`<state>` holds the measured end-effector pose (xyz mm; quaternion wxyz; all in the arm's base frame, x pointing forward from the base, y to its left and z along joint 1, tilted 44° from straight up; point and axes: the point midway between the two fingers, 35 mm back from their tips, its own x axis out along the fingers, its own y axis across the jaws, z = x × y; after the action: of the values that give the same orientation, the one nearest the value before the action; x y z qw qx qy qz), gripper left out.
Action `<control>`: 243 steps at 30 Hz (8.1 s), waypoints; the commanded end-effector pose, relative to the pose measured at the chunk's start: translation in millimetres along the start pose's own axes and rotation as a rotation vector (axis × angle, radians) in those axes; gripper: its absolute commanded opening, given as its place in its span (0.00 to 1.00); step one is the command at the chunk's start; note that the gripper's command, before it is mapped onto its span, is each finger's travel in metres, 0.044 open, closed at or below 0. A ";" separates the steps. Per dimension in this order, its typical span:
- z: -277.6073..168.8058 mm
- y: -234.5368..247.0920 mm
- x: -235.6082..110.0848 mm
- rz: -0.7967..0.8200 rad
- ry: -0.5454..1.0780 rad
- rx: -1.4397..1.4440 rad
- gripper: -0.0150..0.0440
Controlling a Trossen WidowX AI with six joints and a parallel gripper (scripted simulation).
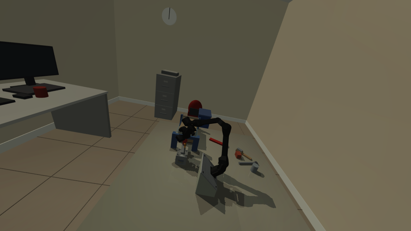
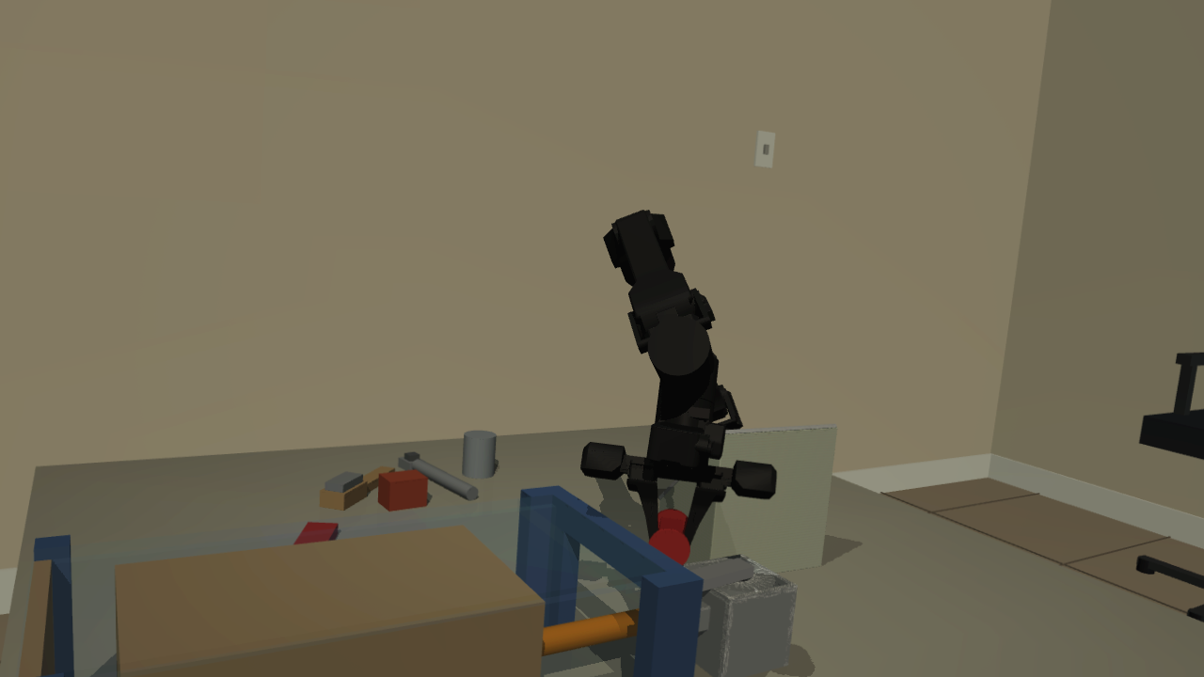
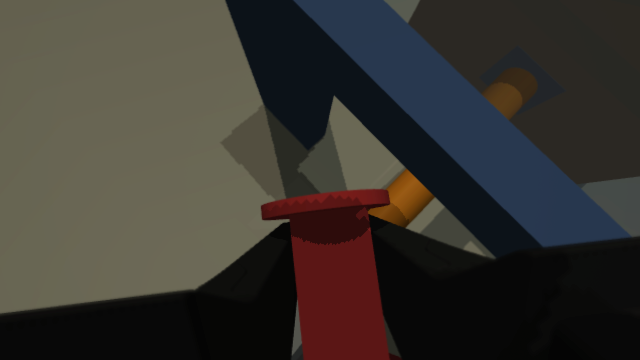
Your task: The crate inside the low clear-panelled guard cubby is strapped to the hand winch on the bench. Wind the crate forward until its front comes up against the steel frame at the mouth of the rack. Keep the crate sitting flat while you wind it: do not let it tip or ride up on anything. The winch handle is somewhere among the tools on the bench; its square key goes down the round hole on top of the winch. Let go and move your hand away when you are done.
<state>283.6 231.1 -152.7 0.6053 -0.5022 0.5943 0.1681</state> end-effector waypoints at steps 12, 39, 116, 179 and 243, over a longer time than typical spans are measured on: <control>17.2 35.3 7.2 0.030 -0.015 -0.008 0.25; 23.7 79.0 8.1 0.033 -0.017 -0.008 0.25; -42.9 171.5 -24.5 0.042 -0.014 -0.012 0.25; -130.1 148.8 -61.3 0.042 -0.007 -0.015 0.25; -154.4 37.7 -68.1 0.033 -0.003 -0.014 0.25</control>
<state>139.7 156.8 -77.0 0.5953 -0.4875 0.6074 0.1978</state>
